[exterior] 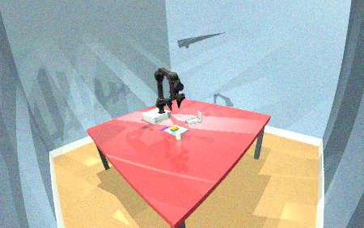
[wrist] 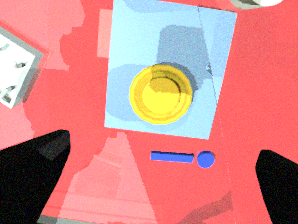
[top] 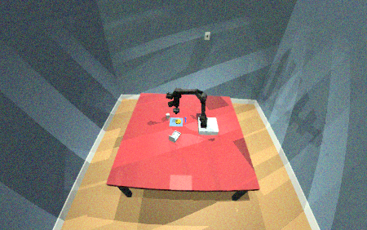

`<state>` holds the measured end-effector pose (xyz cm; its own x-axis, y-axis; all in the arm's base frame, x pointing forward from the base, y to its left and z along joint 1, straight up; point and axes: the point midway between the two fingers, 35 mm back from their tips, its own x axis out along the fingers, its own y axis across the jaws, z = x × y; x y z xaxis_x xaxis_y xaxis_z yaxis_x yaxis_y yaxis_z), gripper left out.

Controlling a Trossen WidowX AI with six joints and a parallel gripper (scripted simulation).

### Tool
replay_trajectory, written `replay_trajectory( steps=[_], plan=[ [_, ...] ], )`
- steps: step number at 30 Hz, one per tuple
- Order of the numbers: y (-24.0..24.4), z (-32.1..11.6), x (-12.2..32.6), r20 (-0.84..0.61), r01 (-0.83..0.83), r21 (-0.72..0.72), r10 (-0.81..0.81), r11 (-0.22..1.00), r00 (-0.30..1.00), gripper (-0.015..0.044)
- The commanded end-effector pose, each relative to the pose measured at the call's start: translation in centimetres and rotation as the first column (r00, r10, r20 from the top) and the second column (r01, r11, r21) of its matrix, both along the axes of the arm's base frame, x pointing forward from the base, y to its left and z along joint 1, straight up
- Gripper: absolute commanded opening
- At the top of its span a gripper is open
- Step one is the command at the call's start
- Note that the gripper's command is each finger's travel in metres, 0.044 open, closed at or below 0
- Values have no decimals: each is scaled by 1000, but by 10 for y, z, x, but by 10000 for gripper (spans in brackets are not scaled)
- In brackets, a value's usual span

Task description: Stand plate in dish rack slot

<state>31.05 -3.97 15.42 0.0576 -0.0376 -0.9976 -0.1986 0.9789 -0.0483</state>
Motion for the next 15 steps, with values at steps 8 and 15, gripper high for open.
replay_trajectory(
  steps=[8,15],
  plan=[
    [-9,-41,-13,-36,20,32,-19,999,999,400],
    [-13,-110,-21,-31,8,31,-7,999,999,400]
  ],
)
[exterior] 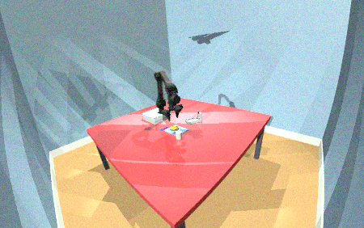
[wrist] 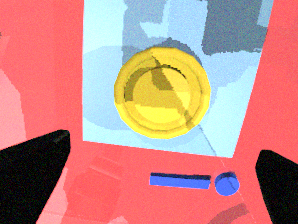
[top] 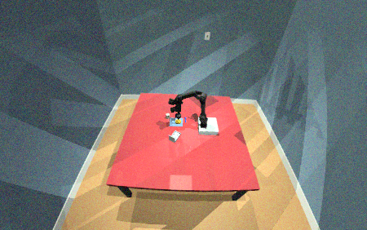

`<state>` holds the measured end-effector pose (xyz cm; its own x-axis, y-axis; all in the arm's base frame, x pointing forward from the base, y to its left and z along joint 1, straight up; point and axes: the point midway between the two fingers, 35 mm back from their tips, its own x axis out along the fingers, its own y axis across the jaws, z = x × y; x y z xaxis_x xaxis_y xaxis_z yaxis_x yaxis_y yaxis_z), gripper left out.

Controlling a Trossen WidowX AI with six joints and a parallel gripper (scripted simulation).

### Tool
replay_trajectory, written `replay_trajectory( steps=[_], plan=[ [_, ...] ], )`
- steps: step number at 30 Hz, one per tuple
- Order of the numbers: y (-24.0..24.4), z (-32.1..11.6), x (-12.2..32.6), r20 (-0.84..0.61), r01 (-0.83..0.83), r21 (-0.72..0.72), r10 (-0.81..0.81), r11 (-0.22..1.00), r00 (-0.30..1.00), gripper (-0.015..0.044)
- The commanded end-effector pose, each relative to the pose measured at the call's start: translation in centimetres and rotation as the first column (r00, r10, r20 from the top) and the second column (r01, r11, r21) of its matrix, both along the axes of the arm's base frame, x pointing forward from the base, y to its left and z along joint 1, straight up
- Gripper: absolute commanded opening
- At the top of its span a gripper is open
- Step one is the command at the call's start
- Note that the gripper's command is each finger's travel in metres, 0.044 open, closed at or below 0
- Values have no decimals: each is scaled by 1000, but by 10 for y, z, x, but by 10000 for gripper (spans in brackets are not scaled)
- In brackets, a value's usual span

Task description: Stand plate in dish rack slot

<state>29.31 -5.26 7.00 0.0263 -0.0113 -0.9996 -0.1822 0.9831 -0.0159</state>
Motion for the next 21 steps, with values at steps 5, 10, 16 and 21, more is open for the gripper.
replay_trajectory(
  steps=[5,10,16,21],
  plan=[
    [0,-27,-4,0,-10,4,10,1000,1000,400],
    [0,-34,-2,0,-10,4,10,1000,1000,400],
    [0,-44,-1,0,-10,5,10,1000,1000,400],
    [0,-52,-1,-1,-11,6,11,1000,1000,400]
  ],
)
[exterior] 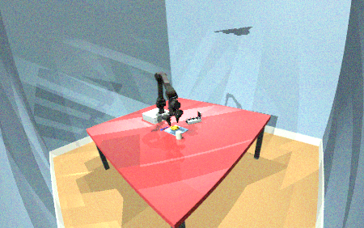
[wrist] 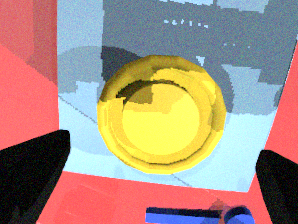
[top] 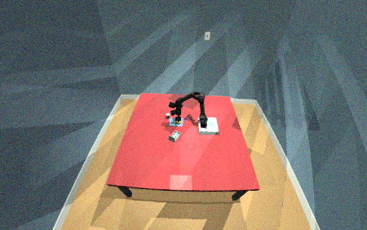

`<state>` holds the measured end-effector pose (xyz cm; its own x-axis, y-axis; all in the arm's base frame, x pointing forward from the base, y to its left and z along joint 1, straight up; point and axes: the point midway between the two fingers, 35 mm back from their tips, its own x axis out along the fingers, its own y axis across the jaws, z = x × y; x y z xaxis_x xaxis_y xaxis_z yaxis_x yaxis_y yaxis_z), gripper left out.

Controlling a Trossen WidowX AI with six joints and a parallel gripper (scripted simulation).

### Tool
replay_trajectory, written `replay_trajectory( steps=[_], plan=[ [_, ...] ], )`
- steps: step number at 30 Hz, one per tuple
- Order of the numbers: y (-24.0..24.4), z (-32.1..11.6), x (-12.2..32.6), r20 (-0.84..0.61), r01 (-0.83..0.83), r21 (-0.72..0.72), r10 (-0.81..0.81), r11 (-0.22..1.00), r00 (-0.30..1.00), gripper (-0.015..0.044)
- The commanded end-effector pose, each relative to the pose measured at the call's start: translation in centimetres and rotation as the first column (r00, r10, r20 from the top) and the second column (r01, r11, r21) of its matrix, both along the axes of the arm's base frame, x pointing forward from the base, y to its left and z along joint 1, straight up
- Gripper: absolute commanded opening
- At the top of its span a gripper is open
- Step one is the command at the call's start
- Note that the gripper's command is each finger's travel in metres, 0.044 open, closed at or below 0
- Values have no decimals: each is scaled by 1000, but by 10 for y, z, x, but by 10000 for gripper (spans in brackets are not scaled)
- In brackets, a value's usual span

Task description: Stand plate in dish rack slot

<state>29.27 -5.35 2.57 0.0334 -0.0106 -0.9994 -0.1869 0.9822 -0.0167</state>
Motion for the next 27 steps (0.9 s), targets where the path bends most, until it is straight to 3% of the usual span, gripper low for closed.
replay_trajectory(
  steps=[1,27],
  plan=[
    [1,-9,0,-8,-7,5,7,1000,1000,400],
    [2,-40,1,-7,-5,4,5,1000,1000,379]
  ],
)
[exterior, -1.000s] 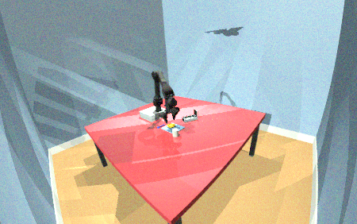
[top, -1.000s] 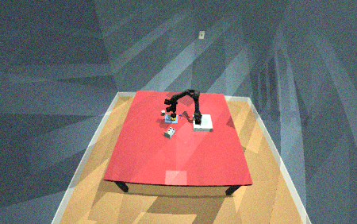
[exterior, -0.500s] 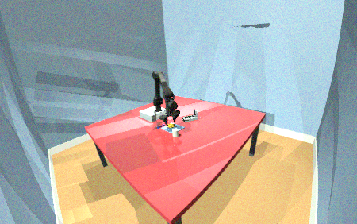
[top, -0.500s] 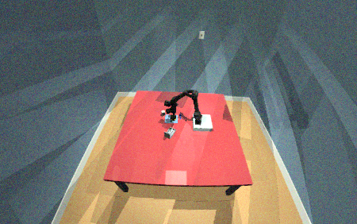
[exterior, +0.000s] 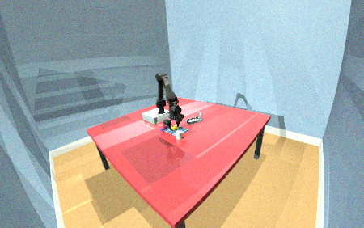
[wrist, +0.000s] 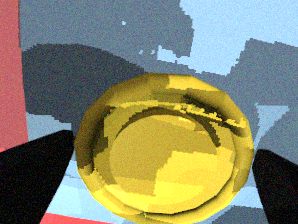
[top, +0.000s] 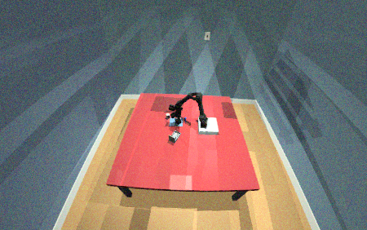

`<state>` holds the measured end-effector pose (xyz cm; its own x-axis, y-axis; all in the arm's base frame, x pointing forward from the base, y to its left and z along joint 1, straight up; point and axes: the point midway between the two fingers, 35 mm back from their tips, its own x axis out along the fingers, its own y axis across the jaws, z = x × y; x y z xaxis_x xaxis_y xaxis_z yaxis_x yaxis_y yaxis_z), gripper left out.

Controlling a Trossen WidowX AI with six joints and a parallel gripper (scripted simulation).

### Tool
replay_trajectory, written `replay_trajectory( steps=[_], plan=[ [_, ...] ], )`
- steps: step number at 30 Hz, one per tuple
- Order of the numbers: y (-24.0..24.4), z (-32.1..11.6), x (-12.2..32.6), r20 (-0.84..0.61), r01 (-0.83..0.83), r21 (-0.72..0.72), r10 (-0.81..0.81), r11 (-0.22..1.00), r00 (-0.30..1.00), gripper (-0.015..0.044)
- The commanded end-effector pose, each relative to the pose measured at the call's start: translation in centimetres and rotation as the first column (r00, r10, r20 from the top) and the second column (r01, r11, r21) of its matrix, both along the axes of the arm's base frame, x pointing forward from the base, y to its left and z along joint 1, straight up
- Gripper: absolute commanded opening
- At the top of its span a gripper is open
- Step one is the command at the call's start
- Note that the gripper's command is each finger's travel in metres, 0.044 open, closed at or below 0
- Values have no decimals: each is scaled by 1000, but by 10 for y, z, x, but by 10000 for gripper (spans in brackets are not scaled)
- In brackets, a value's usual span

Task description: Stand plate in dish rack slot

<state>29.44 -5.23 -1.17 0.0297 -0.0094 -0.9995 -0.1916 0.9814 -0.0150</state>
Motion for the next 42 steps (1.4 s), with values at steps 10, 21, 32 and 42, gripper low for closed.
replay_trajectory(
  steps=[10,21,32,42],
  plan=[
    [0,-2,0,-4,0,3,0,1000,1000,332],
    [-1,20,6,-3,0,2,0,1000,1000,122],
    [-2,77,13,-2,0,2,0,1000,1000,0],
    [-2,124,14,-2,0,2,0,1000,1000,0]
  ],
)
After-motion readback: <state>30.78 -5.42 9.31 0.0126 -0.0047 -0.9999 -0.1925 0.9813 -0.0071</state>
